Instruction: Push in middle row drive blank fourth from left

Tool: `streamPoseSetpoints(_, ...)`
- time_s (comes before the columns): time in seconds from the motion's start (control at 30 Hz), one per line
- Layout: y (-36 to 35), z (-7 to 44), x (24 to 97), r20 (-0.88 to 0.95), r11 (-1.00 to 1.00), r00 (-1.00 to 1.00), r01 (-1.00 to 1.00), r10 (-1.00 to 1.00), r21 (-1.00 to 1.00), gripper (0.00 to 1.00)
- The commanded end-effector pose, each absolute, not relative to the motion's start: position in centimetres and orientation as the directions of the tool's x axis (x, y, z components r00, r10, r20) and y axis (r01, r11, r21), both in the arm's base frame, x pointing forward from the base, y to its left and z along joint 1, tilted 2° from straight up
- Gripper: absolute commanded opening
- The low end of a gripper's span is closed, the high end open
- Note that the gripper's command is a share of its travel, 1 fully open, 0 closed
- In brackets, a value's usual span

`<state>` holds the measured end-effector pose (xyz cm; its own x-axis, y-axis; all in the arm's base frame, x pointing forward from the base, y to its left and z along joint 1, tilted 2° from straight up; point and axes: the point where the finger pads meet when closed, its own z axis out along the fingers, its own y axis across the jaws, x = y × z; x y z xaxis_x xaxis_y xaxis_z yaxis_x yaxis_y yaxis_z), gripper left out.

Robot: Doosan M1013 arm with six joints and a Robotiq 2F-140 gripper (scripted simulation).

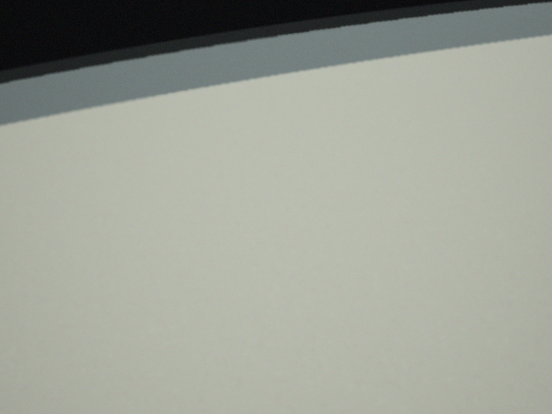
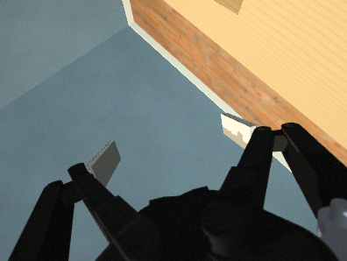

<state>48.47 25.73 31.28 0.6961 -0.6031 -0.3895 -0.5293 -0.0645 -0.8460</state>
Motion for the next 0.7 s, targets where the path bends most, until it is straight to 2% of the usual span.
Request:
streamPoseSetpoints(0.0,23.1,33.0,51.7,-0.334,-0.004,0.676,-0.446,-0.656,-0.895,1.00)
streamPoseSetpoints(0.67,8.5,38.0,60.1,-0.140,0.071,0.441,-0.170,-0.887,-0.983,1.00)
